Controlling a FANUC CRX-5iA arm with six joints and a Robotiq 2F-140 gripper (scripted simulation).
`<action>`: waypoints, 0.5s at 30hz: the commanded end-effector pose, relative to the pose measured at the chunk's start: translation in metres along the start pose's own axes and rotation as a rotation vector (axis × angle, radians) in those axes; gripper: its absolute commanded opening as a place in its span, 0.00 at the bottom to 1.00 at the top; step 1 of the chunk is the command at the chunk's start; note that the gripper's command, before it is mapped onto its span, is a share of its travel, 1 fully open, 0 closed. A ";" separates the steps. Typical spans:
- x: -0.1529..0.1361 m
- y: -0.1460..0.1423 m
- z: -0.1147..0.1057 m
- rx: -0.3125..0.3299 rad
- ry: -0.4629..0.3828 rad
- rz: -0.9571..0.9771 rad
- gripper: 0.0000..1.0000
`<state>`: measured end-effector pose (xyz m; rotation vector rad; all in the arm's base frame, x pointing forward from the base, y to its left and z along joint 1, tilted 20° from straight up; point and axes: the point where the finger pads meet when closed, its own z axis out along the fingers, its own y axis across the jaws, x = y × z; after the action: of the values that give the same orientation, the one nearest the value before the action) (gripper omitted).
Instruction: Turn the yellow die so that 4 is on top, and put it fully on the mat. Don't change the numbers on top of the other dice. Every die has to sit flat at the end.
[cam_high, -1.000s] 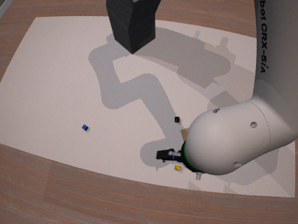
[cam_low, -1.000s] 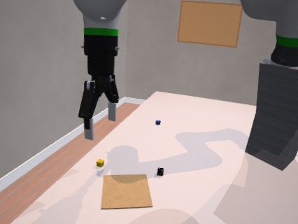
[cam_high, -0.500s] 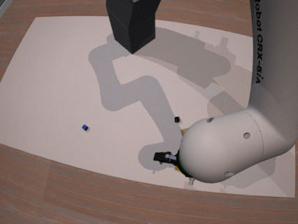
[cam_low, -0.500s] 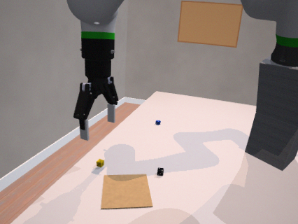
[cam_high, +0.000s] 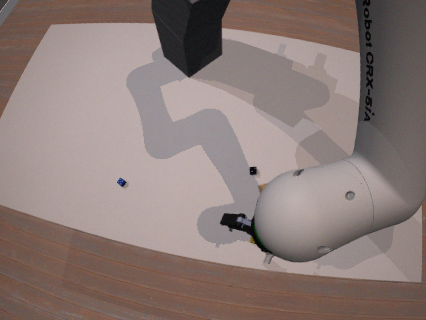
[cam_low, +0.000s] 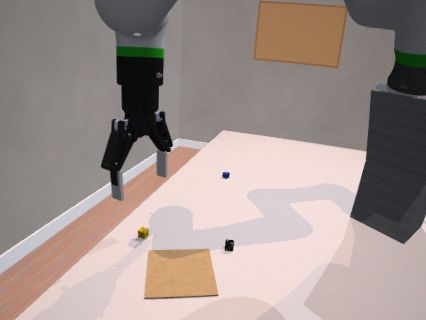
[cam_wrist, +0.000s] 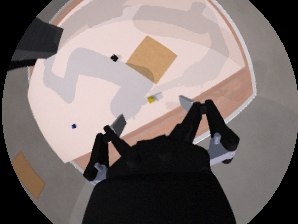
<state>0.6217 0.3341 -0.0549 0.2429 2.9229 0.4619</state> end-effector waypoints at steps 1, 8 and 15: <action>0.000 0.000 0.004 0.005 -0.004 0.174 1.00; -0.001 0.000 0.008 0.004 -0.004 0.361 1.00; -0.001 0.000 0.013 0.004 -0.005 0.562 1.00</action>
<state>0.6242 0.3373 -0.0652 0.9177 2.8599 0.5352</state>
